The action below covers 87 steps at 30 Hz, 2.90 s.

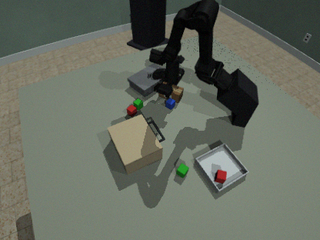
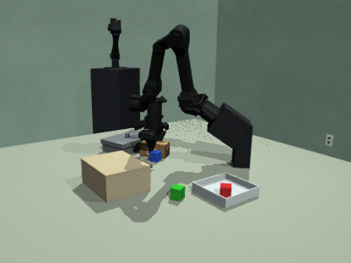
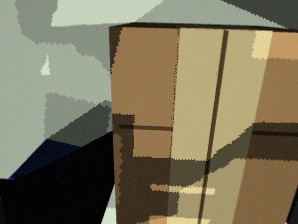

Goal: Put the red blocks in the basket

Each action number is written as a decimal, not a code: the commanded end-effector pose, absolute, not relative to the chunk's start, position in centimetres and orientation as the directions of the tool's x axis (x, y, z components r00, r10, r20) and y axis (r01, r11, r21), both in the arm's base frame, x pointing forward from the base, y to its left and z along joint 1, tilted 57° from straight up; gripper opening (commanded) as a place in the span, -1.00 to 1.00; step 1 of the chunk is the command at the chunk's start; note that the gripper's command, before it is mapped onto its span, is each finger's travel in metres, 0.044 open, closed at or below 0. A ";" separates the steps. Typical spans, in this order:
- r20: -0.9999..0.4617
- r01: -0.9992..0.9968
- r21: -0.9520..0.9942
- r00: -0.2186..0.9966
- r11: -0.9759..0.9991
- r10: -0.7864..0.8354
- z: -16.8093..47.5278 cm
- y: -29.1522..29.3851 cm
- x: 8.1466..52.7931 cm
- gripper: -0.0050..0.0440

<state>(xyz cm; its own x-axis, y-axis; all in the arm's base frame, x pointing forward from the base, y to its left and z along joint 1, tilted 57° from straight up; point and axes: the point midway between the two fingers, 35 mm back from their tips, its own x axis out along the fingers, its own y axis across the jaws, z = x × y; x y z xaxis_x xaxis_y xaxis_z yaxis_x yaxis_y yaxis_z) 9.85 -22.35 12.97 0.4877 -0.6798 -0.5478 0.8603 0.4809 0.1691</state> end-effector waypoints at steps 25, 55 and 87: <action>-0.550 0.862 0.171 0.486 0.478 -0.679 19.4 -14.3 4.1 1.00; -0.550 0.557 -0.404 0.486 0.725 -0.679 26.5 -14.3 12.1 0.27; -0.550 0.047 -0.760 0.486 0.648 -0.679 30.1 -13.3 23.1 0.27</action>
<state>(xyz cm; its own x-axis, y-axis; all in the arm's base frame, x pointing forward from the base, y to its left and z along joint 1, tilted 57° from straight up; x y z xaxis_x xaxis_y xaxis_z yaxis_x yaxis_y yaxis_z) 22.18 -12.16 31.49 0.4989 -0.6795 -0.5379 0.0663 0.6488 -0.7581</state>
